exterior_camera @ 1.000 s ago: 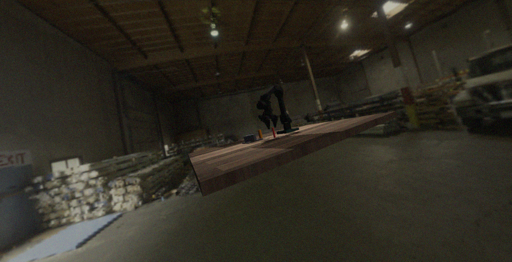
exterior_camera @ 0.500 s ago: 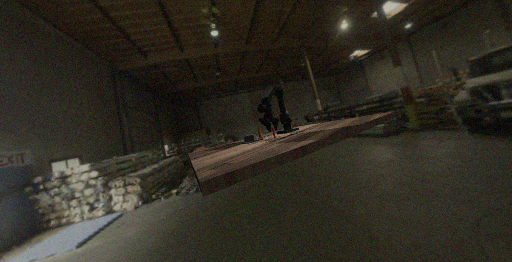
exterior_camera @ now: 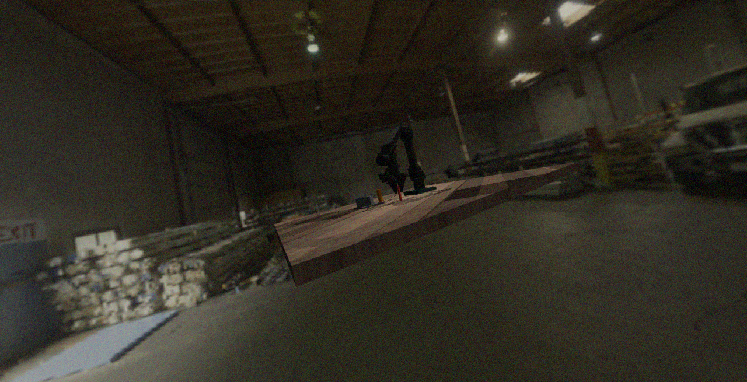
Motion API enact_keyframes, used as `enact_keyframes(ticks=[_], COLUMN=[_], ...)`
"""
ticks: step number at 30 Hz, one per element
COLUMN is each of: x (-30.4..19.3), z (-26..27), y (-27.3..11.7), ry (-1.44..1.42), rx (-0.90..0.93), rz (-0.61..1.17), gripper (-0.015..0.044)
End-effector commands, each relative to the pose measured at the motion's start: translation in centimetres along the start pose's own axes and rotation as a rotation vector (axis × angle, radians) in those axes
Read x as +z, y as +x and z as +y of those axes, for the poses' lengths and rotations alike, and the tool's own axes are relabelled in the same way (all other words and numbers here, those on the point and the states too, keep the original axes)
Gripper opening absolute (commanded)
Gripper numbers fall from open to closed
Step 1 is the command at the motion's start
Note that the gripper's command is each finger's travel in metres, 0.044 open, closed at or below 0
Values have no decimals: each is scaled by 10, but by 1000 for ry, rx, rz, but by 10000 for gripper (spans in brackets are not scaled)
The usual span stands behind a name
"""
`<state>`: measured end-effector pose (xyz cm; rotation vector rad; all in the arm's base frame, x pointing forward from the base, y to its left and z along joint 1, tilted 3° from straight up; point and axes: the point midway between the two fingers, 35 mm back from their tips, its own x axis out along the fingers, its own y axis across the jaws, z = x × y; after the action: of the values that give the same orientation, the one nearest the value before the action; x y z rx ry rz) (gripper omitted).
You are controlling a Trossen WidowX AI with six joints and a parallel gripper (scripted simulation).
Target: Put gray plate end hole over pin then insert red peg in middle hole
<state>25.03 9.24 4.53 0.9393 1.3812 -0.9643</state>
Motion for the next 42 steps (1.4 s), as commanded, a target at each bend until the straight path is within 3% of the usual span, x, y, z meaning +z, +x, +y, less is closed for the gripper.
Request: enact_keyframes(ticks=[1,5,29,42], x=[-1,-1,-1,-1], z=[-1,-1,-1,5], y=[1,1,0,-37], ry=[3,3,3,3], rx=[-4,-4,-4,-3], rz=[5,5,5,5], gripper=[99,0,0,0])
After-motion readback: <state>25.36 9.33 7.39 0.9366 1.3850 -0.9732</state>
